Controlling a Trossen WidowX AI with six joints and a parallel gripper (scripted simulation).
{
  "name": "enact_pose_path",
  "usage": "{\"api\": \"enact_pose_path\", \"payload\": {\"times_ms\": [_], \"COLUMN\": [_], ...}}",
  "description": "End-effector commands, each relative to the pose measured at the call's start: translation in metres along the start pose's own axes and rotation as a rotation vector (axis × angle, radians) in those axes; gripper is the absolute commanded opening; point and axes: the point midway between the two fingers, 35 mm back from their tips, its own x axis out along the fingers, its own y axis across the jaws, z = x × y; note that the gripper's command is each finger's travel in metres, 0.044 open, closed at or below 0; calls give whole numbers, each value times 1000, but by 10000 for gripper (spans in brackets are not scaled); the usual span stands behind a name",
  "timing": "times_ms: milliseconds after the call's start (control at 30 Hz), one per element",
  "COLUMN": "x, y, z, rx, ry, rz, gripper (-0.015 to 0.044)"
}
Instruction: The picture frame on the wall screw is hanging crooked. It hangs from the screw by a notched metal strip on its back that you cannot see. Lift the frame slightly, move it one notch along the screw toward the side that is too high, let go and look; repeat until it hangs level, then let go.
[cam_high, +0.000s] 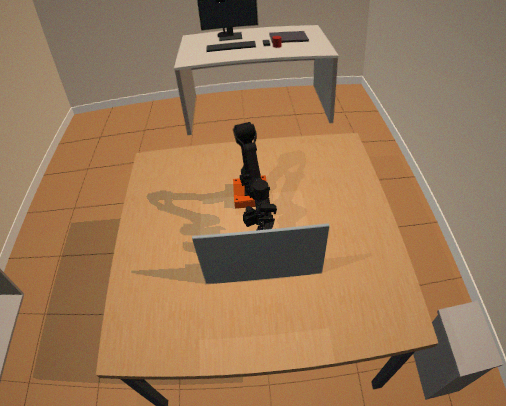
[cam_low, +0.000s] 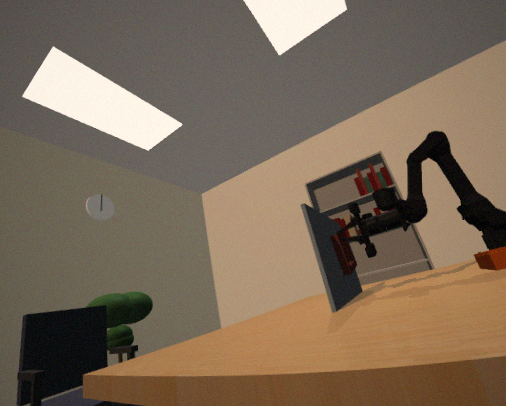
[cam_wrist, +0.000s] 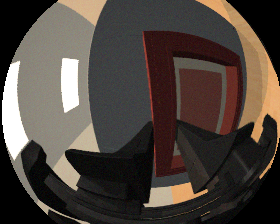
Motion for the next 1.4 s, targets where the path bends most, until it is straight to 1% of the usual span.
{"api": "enact_pose_path", "payload": {"times_ms": [0, 967, 1367], "x": [0, 0, 0], "y": [-1, -4, -2], "z": [0, 0, 1], "rx": [-3, 6, 116], "ry": [3, 1, 1], "rz": [5, 3, 2], "gripper": [0, 0, 0]}}
